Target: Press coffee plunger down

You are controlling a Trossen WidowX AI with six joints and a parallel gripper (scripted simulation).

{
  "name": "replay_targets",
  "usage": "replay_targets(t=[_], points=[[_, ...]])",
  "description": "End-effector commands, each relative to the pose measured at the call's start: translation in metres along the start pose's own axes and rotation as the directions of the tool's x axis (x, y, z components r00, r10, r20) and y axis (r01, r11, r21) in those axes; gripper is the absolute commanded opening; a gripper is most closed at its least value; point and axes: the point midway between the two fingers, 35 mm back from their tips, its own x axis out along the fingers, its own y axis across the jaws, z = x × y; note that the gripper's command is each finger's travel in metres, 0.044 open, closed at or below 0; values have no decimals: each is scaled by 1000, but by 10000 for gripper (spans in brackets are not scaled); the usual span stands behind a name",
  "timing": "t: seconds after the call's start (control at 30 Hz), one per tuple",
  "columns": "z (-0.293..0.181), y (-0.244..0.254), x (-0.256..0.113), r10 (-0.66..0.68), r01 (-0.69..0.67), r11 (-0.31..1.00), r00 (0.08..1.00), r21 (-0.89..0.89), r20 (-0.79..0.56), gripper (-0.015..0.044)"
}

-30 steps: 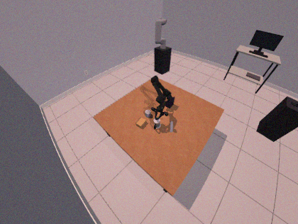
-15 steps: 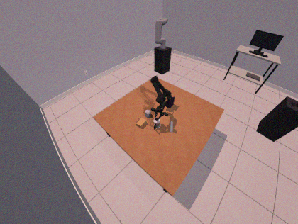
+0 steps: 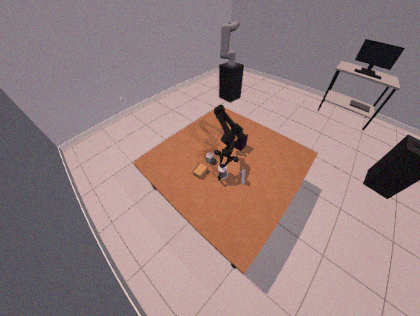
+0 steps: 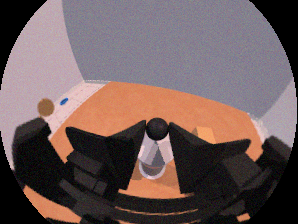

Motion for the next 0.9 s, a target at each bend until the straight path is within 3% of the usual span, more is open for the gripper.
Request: replay_targets(t=[0.0, 0.87], points=[[-7, 0, 4, -5, 4, 1000, 1000, -14, -23, 124], [-4, 0, 8, -5, 4, 1000, 1000, -14, -22, 124]])
